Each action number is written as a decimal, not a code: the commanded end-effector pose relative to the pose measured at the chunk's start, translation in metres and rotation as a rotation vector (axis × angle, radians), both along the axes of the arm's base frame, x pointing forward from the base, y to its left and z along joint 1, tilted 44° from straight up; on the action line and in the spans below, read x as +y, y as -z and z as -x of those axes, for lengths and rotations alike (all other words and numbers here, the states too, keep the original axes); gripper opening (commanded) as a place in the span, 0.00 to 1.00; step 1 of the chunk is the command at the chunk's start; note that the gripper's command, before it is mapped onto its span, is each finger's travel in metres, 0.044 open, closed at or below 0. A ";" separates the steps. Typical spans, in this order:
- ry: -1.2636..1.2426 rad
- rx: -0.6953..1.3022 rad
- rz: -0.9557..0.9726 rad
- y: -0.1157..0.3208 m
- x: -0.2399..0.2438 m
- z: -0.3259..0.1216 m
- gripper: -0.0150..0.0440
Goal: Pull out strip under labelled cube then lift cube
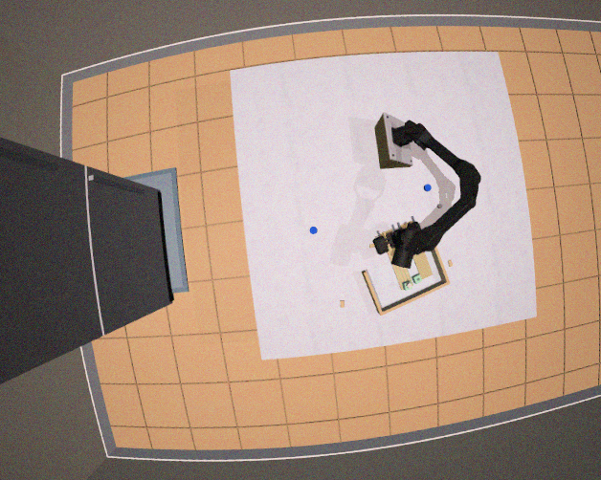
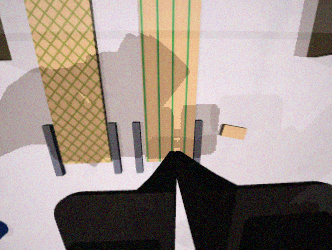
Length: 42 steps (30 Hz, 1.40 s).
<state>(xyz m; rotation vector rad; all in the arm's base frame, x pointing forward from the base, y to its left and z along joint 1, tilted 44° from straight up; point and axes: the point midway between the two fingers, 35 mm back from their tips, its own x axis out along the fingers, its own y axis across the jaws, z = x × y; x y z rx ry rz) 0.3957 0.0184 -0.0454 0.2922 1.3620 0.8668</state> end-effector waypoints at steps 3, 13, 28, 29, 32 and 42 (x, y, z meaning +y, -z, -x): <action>0.002 0.012 -0.007 0.009 0.009 0.003 0.25; 0.002 0.012 -0.008 0.021 0.020 0.004 0.25; 0.002 0.012 -0.009 0.032 0.030 0.005 0.25; 0.002 0.012 -0.009 0.032 0.030 0.005 0.25; 0.002 0.012 -0.009 0.032 0.030 0.005 0.25; 0.002 0.012 -0.010 0.033 0.030 0.005 0.25</action>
